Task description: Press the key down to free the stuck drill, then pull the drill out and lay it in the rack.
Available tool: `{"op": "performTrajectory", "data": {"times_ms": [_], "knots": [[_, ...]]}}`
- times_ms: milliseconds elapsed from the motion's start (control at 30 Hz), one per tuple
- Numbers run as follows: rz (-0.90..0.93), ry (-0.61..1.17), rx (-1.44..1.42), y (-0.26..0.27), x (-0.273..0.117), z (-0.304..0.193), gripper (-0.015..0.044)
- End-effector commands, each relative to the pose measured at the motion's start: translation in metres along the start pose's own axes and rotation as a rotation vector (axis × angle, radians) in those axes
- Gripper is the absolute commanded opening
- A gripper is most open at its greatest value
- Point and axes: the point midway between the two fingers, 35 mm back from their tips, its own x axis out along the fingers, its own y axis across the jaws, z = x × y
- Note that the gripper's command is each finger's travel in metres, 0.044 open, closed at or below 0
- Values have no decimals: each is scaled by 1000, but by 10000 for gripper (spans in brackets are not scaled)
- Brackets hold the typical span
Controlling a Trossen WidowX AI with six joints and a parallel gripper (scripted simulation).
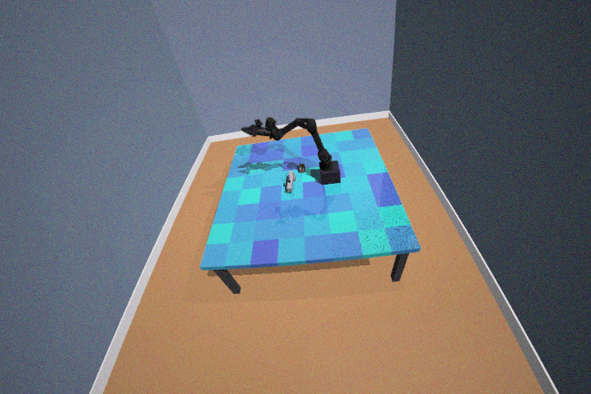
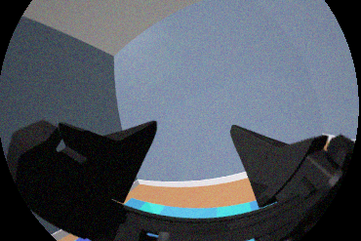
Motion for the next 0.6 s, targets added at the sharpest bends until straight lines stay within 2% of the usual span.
{"op": "performTrajectory", "data": {"times_ms": [0, 300, 467, 567], "knots": [[0, 0, 0, 0, 0, 0, 374], [-19, 38, 13, -1, 0, -10, 138], [-155, 329, 89, -3, -11, -87, 6], [-233, 521, 115, 1, -31, -133, 0]]}}
